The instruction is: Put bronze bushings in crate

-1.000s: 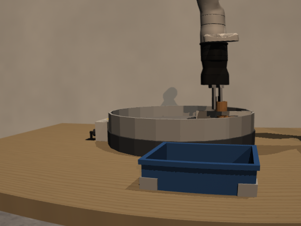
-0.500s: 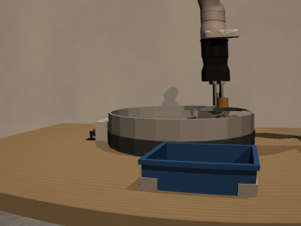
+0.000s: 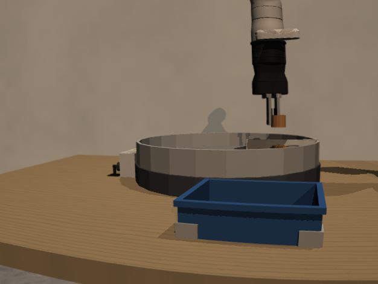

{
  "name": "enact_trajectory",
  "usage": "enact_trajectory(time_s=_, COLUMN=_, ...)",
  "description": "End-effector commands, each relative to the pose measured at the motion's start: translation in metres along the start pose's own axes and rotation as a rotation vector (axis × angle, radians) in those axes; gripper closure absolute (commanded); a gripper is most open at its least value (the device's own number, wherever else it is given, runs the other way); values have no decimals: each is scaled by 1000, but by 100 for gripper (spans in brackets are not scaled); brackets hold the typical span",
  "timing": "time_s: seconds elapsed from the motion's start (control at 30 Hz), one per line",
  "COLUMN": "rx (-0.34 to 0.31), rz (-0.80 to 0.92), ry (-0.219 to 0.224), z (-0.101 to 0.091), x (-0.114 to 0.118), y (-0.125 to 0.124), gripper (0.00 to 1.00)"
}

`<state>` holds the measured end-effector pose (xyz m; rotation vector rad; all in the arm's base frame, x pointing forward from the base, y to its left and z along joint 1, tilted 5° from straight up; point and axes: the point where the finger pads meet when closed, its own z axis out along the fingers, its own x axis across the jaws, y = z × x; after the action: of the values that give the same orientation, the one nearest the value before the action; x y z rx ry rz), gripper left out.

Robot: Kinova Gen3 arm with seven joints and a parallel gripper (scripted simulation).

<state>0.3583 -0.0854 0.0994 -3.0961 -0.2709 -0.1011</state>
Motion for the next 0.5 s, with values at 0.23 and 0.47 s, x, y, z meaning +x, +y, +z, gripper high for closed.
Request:
enact_trajectory(time_s=0.23, rx=-6, rz=2, ry=10, z=-21, x=2, y=3, gripper=100)
enact_trajectory(time_s=0.47, rx=-6, rz=2, ry=10, z=-21, x=2, y=3, gripper=100)
